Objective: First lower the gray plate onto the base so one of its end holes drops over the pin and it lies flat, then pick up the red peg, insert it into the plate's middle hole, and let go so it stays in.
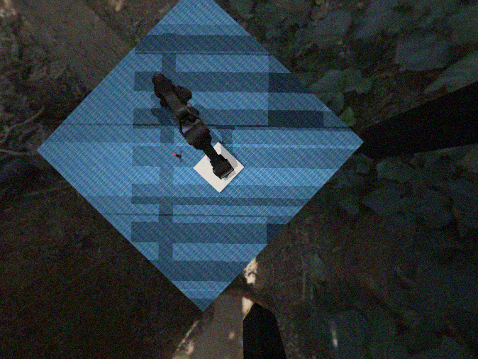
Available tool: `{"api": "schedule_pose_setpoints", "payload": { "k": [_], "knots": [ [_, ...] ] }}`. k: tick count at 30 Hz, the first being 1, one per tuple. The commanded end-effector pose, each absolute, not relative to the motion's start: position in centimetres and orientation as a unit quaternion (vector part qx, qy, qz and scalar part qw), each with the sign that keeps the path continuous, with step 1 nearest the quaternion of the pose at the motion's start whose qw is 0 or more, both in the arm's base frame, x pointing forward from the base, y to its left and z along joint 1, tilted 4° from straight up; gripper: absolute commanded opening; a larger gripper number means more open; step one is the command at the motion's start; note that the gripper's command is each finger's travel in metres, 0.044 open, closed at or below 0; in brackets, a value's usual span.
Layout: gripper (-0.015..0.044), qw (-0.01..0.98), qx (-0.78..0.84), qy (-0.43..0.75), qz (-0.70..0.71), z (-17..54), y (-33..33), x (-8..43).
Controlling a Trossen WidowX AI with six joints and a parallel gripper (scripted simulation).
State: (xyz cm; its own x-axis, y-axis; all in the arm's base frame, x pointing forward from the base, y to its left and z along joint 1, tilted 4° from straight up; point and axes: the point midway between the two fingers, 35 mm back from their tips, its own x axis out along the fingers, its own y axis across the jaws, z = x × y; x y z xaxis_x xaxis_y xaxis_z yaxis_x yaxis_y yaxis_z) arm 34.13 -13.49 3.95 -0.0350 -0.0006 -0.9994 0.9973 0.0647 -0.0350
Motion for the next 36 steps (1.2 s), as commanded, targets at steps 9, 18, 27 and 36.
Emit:
{"api": "schedule_pose_setpoints", "payload": {
  "k": [9,18,27,36],
  "knots": [
    [0.0,0.508,0.472,0.526,-0.492,2.1,-13.6,34.0],
    [0.0,0.507,0.475,0.524,-0.492,2.0,-13.5,34.1],
    [0.0131,0.507,0.475,0.524,-0.492,2.0,-13.5,34.1],
    [0.0368,0.507,0.475,0.524,-0.492,2.0,-13.5,34.1]
  ]
}}
